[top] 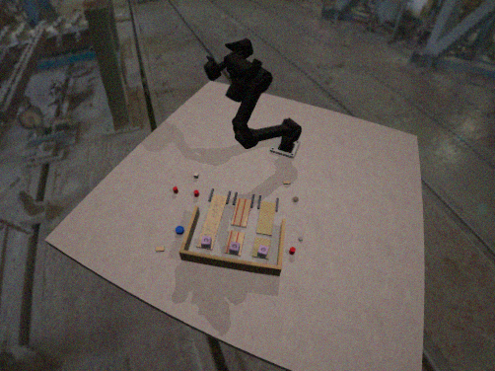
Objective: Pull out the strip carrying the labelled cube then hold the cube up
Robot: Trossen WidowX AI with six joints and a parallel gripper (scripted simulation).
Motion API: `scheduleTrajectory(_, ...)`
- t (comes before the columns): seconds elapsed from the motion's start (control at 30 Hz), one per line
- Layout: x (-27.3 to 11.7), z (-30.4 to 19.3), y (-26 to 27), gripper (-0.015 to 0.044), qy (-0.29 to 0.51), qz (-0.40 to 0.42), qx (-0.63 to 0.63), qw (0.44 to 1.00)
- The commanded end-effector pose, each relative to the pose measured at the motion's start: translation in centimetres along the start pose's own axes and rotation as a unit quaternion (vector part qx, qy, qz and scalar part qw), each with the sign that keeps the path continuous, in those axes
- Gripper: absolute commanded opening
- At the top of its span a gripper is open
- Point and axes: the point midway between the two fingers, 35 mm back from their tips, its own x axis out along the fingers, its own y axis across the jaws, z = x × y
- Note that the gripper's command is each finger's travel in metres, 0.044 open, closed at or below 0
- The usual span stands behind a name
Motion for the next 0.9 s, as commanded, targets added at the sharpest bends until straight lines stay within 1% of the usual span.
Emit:
scheduleTrajectory(0.0,0.0,-0.1,0.0,0.0400,0.003,-0.001,0.003,1.000)
scheduleTrajectory(0.1,0.7,-1.0,1.0,0.0400,0.035,-0.008,0.053,0.998)
scheduleTrajectory(0.3,3.7,-2.2,8.4,0.0400,0.082,0.071,0.191,0.975)
scheduleTrajectory(0.43,3.9,-3.2,13.1,0.0400,0.147,0.106,0.275,0.944)
scheduleTrajectory(0.67,2.7,-4.0,19.9,0.0400,0.242,0.166,0.358,0.887)
scheduleTrajectory(0.77,0.9,-4.1,24.0,0.0400,0.300,0.207,0.384,0.849)
scheduleTrajectory(0.87,-1.6,-4.1,27.7,0.0400,0.363,0.247,0.400,0.805)
